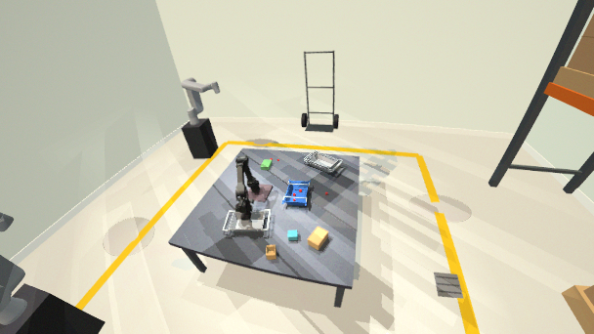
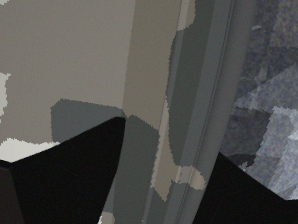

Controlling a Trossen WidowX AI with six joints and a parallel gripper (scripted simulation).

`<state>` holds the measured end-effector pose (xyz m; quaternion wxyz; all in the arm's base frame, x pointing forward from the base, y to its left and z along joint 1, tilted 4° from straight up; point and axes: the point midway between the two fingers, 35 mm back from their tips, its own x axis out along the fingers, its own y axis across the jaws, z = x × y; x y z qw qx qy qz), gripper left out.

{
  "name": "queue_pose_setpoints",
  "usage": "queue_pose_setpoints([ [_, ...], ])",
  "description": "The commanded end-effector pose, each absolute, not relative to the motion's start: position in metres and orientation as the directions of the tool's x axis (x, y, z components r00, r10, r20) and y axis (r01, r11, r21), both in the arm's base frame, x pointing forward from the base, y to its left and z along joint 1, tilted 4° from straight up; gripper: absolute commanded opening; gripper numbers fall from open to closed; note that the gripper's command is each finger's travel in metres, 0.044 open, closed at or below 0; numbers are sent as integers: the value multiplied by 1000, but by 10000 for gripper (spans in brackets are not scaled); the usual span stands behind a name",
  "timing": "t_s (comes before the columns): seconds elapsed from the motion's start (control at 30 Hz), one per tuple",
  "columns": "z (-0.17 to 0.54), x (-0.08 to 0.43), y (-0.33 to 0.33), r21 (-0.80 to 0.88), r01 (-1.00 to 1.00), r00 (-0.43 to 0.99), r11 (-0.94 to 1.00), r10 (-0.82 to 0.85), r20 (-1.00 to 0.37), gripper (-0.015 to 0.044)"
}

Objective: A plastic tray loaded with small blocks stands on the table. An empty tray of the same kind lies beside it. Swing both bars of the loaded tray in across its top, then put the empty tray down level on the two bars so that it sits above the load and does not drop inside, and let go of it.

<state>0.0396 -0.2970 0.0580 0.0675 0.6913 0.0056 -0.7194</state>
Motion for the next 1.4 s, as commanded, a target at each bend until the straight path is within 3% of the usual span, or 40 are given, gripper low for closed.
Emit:
queue_pose_setpoints([
  [0.0, 57, 40, -295, 75, 109, -35, -991, -79, -996, 73],
  [0.37, 62, 40, -295, 75, 109, -34, -991, -79, -996, 0],
  [0.87, 135, 42, -289, 75, 109, -34, -991, -79, -996, 0],
  [1.37, 137, 42, -289, 75, 109, -34, -991, -79, -996, 0],
])
